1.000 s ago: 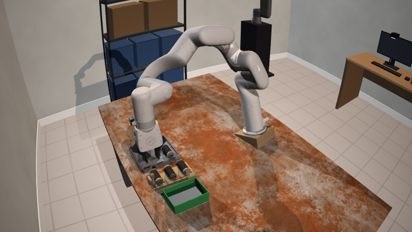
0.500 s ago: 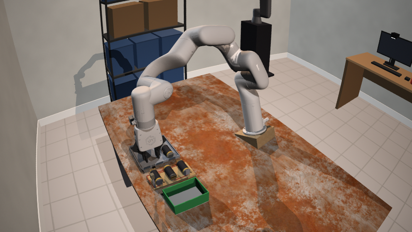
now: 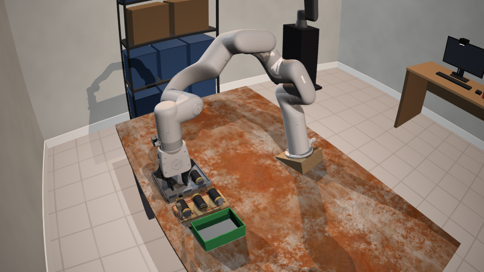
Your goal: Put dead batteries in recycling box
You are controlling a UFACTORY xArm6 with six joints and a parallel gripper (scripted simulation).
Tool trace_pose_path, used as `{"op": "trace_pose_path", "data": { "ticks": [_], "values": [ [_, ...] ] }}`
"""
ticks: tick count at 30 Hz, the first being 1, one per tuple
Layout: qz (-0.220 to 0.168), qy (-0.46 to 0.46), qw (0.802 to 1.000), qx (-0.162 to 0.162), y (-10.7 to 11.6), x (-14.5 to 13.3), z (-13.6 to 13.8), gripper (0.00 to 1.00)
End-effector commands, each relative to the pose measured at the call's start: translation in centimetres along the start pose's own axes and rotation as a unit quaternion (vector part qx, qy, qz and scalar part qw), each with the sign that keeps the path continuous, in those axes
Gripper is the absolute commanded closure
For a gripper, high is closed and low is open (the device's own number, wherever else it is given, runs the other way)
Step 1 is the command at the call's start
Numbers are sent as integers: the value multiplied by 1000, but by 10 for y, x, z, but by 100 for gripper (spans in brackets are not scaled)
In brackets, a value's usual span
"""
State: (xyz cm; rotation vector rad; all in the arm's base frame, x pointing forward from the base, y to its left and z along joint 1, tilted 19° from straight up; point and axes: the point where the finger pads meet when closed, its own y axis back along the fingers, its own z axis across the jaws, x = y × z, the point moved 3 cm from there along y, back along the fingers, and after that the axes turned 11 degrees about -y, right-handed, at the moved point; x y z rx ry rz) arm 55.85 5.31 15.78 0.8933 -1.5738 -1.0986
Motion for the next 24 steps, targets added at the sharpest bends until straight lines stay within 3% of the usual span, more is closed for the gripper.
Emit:
{"op": "trace_pose_path", "data": {
  "ticks": [1, 24],
  "values": [
    [-1, 0, 1000, 2, 2, 0, -1, 49],
    [-1, 0, 1000, 2, 14, 0, 1, 49]
  ]
}}
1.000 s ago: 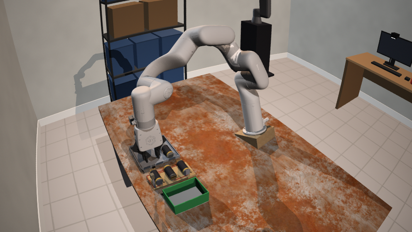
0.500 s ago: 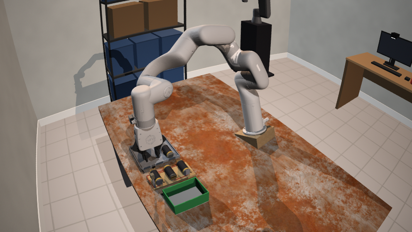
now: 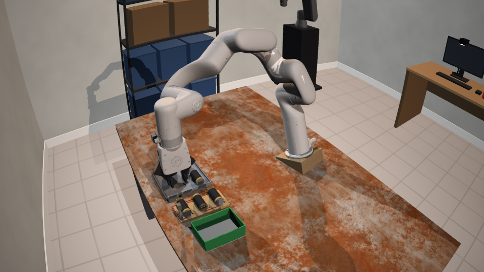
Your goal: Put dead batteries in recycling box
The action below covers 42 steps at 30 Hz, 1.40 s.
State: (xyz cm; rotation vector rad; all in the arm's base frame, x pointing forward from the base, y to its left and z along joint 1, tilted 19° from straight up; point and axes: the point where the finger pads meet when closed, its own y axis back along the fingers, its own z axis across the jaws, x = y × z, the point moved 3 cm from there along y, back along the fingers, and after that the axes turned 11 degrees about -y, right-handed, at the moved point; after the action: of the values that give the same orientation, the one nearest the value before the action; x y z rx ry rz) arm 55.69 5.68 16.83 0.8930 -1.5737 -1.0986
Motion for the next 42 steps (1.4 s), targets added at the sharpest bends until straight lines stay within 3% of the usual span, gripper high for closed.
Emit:
{"op": "trace_pose_path", "data": {
  "ticks": [1, 25, 32, 42],
  "values": [
    [-1, 0, 1000, 2, 2, 0, -1, 49],
    [-1, -3, 1000, 2, 2, 0, -1, 49],
    [-1, -3, 1000, 2, -67, 0, -1, 49],
    [-1, -3, 1000, 2, -67, 0, -1, 49]
  ]
}}
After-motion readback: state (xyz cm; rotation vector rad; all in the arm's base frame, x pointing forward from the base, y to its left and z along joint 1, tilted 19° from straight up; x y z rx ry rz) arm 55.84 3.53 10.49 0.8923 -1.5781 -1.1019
